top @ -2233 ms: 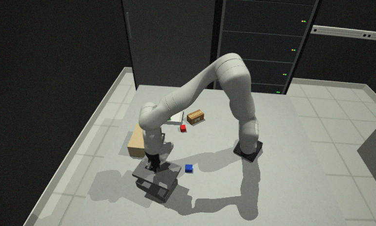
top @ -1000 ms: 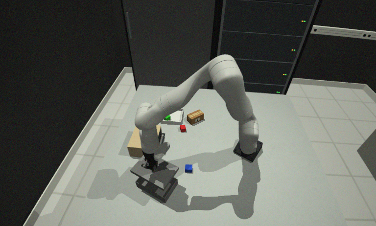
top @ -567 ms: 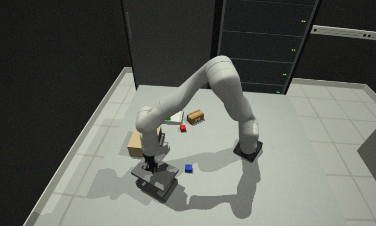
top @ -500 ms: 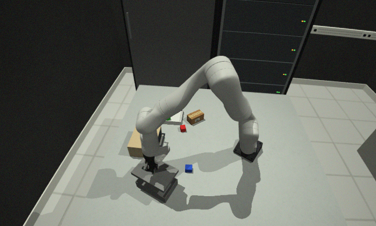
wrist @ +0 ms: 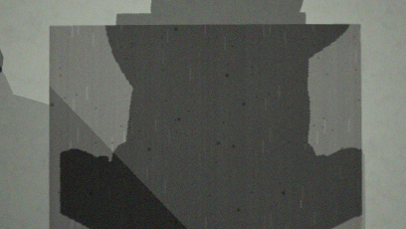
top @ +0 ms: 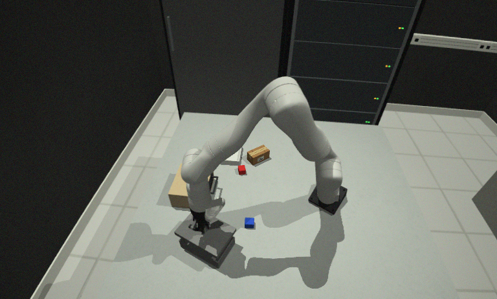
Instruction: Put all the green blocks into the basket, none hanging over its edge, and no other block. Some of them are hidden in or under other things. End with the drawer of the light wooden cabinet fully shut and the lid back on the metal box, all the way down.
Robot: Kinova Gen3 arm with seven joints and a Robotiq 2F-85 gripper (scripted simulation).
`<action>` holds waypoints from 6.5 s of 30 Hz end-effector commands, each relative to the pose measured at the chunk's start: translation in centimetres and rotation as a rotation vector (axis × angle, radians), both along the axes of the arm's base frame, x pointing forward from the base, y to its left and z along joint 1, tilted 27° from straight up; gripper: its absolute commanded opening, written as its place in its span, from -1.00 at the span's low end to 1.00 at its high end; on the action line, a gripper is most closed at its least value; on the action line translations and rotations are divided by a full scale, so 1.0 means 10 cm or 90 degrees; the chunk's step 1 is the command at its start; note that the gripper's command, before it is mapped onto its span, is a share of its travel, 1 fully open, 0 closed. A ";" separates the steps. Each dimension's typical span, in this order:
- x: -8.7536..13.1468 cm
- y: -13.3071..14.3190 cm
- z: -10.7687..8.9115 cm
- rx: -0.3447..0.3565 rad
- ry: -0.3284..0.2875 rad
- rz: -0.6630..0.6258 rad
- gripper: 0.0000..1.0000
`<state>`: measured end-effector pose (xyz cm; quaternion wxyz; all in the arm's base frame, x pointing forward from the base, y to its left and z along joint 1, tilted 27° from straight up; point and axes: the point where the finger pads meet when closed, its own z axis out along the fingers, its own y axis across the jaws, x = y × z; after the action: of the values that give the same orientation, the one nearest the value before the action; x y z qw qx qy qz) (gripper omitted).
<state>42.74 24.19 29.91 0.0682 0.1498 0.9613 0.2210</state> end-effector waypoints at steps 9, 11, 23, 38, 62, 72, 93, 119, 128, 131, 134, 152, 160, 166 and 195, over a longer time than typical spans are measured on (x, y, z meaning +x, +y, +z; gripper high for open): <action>0.03 0.05 -0.11 -0.002 -0.002 -0.001 -0.80; 0.04 0.05 -0.11 -0.002 -0.002 -0.001 -0.80; 0.04 0.06 -0.12 -0.002 -0.002 -0.001 -0.80; 0.04 0.06 -0.12 -0.002 -0.002 -0.001 -0.80; 0.04 0.06 -0.12 -0.002 -0.002 -0.001 -0.80; 0.04 0.05 -0.12 -0.002 -0.003 0.000 -0.80; 0.04 0.05 -0.12 -0.003 -0.004 0.002 -0.80; 0.04 0.06 -0.14 -0.003 -0.004 0.002 -0.80; 0.05 0.07 -0.16 -0.003 -0.003 0.002 -0.80; 0.05 0.07 -0.17 -0.003 -0.003 0.002 -0.80; 0.05 0.08 -0.18 -0.003 -0.003 0.002 -0.80; 0.07 0.11 -0.26 -0.003 -0.003 0.002 -0.80; 0.08 0.13 -0.31 -0.003 -0.003 0.002 -0.80; 0.08 0.14 -0.34 -0.003 -0.003 0.003 -0.80; 0.11 0.21 -0.47 -0.002 -0.004 0.003 -0.80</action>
<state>43.69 26.35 25.44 0.0675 0.1464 0.9617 0.2215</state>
